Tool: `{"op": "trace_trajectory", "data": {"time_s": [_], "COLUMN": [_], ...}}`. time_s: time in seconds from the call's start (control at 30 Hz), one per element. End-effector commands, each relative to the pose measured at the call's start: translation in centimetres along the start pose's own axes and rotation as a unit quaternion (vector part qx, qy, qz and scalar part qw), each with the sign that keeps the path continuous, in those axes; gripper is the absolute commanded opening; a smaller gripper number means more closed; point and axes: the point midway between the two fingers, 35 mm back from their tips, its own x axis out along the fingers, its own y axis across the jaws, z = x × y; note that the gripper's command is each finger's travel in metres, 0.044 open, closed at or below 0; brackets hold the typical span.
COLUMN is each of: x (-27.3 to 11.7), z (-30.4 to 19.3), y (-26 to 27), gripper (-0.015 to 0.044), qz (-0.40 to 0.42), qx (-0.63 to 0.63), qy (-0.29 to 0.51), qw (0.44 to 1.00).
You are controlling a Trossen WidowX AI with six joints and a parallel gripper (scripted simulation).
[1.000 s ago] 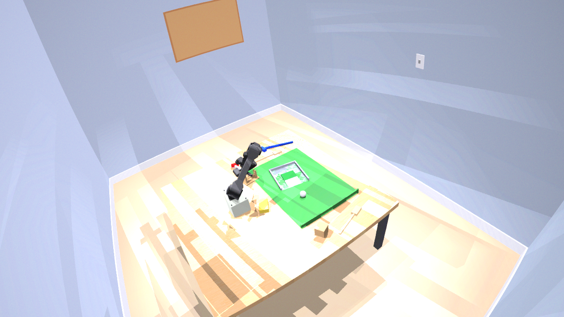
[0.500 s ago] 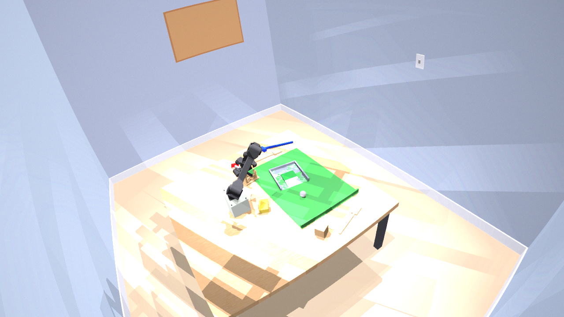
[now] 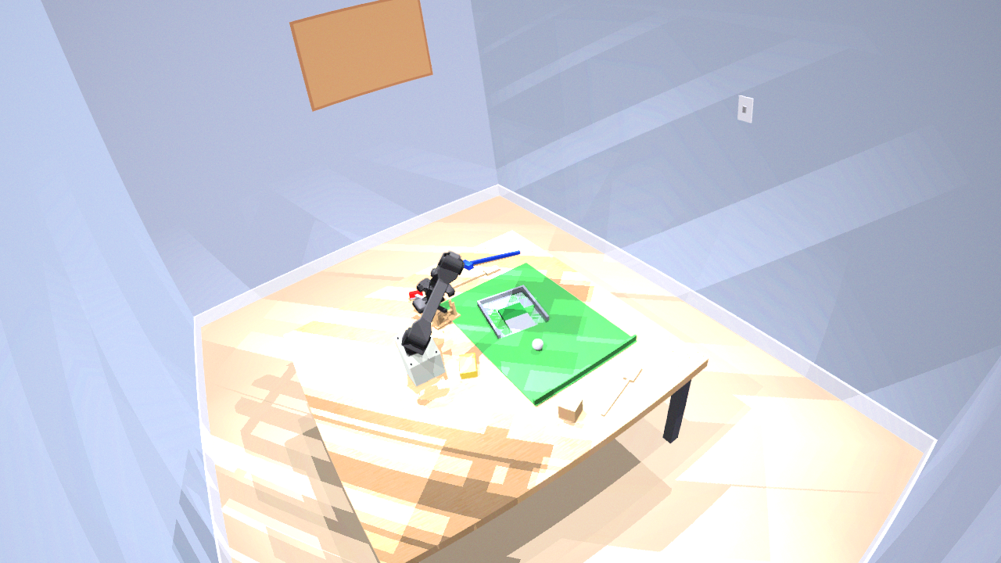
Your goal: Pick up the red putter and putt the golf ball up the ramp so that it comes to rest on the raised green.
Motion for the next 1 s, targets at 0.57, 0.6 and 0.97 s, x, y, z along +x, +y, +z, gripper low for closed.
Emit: {"op": "trace_trajectory", "data": {"time_s": [0.57,0.6,0.97], "x": [-8.1,-8.5,-13.8], "z": [4.1,3.9,0.5], "y": [-1.6,-2.1,-7.2], "gripper": [0.0000,0.0000,0.0000], "qz": [-0.015,-0.017,-0.013], "qx": [0.016,0.025,0.224], "qy": [-0.032,-0.040,-0.091], "qw": [0.999,0.999,0.970]}}
